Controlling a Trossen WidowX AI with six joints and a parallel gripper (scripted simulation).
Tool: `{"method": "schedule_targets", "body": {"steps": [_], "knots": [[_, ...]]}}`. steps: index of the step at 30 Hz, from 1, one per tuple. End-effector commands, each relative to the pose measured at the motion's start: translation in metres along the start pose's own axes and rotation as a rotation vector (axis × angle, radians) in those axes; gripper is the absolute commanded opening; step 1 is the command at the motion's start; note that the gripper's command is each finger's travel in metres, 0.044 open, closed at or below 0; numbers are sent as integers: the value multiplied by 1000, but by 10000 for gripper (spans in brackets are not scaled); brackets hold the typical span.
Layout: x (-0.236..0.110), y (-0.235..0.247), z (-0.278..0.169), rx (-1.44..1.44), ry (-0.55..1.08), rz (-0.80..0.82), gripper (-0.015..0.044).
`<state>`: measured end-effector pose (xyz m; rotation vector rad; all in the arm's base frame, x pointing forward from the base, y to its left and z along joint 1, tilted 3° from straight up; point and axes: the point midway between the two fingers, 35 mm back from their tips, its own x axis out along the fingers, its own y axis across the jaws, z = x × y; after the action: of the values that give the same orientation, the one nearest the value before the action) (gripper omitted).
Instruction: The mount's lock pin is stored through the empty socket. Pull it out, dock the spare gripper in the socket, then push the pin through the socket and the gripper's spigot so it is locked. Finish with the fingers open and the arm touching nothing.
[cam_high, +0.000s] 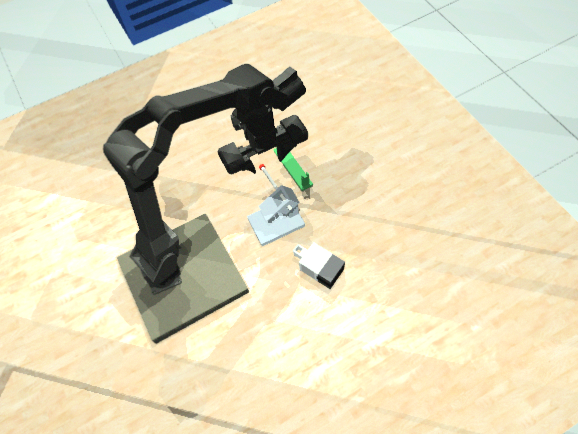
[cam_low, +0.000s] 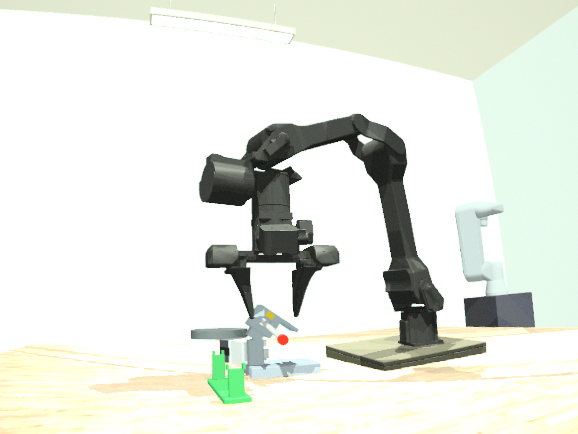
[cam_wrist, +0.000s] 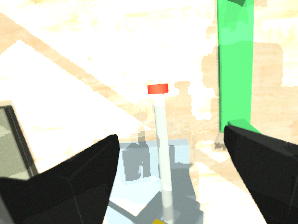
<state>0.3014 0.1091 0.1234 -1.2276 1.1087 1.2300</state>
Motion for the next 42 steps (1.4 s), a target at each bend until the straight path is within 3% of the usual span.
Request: {"method": "schedule_targets", "body": {"steps": [1,34,42], "knots": [[9,1,1,-2,-4,6,300],[51,5,1,-2,-4,6,300],[51,5,1,-2,-4,6,90]]}}
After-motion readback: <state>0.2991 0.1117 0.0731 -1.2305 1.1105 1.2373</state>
